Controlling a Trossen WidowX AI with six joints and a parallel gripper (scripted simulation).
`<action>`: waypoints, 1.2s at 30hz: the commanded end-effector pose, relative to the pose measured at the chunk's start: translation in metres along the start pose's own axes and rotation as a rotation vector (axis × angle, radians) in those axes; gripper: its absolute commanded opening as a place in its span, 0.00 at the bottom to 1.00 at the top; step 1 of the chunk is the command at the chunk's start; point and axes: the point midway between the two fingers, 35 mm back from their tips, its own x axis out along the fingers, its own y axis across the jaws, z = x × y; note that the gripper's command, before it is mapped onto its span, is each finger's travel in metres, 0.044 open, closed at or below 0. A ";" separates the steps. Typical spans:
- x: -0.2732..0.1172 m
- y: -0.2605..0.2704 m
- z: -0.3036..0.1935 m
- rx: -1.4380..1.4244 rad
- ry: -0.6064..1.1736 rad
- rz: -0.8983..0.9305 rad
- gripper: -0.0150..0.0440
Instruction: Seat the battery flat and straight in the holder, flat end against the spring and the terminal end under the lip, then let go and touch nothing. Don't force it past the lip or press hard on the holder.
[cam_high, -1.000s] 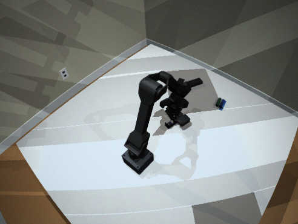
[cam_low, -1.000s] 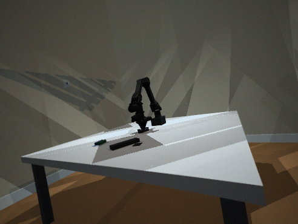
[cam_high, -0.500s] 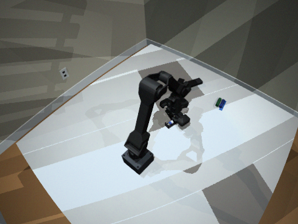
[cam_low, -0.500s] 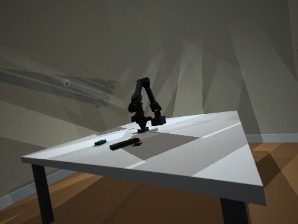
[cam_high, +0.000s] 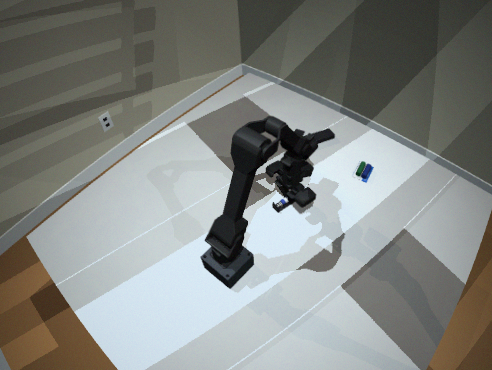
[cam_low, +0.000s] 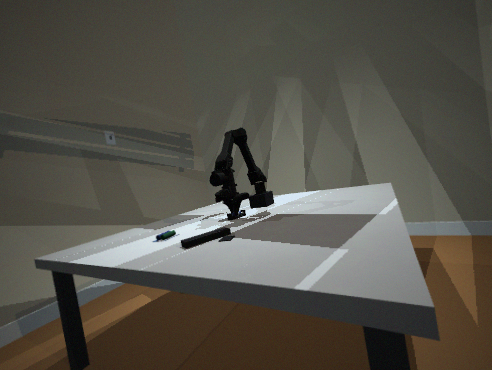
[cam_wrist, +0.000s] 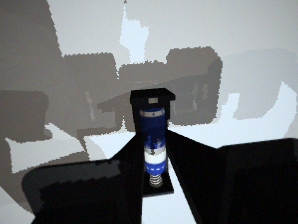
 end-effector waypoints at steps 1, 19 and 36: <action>0.003 0.000 0.001 -0.002 0.008 0.001 0.36; 0.003 0.000 0.001 -0.002 0.019 0.000 0.49; -0.014 0.000 0.002 -0.002 0.015 -0.002 0.57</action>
